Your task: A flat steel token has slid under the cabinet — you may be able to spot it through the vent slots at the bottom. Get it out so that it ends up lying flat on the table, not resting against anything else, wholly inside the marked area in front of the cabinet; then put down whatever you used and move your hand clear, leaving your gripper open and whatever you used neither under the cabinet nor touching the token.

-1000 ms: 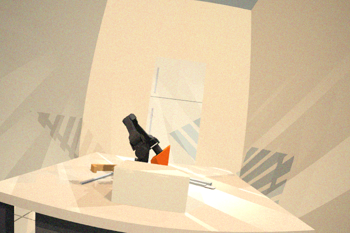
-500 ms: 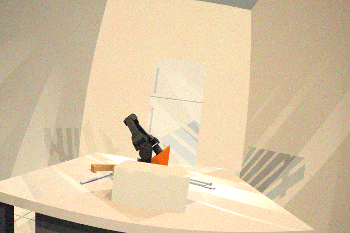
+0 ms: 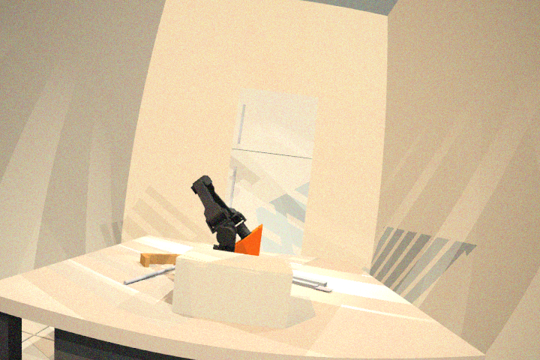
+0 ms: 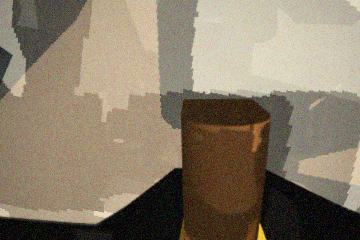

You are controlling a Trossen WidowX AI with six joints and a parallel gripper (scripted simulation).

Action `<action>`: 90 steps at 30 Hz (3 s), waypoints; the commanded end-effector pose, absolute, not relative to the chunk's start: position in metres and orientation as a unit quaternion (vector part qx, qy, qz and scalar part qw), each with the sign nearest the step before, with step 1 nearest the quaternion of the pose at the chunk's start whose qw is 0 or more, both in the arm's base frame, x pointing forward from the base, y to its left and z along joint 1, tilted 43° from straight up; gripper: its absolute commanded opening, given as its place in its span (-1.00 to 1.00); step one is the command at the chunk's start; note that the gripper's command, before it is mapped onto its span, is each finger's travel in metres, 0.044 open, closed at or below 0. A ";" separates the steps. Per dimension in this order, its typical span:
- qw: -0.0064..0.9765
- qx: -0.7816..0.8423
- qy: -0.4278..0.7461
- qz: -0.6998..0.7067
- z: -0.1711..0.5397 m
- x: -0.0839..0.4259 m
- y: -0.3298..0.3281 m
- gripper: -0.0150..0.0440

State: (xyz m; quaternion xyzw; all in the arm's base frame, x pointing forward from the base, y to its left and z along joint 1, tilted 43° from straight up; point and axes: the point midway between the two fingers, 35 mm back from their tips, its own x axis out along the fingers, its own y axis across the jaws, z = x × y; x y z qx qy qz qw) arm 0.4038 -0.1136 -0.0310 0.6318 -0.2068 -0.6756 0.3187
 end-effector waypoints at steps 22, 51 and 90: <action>0.316 0.631 -0.205 -0.678 -0.030 0.380 -0.117 -0.49; 0.317 0.630 -0.205 -0.678 -0.026 0.353 -0.121 -0.49; 0.317 0.630 -0.204 -0.679 -0.020 0.314 -0.127 -0.49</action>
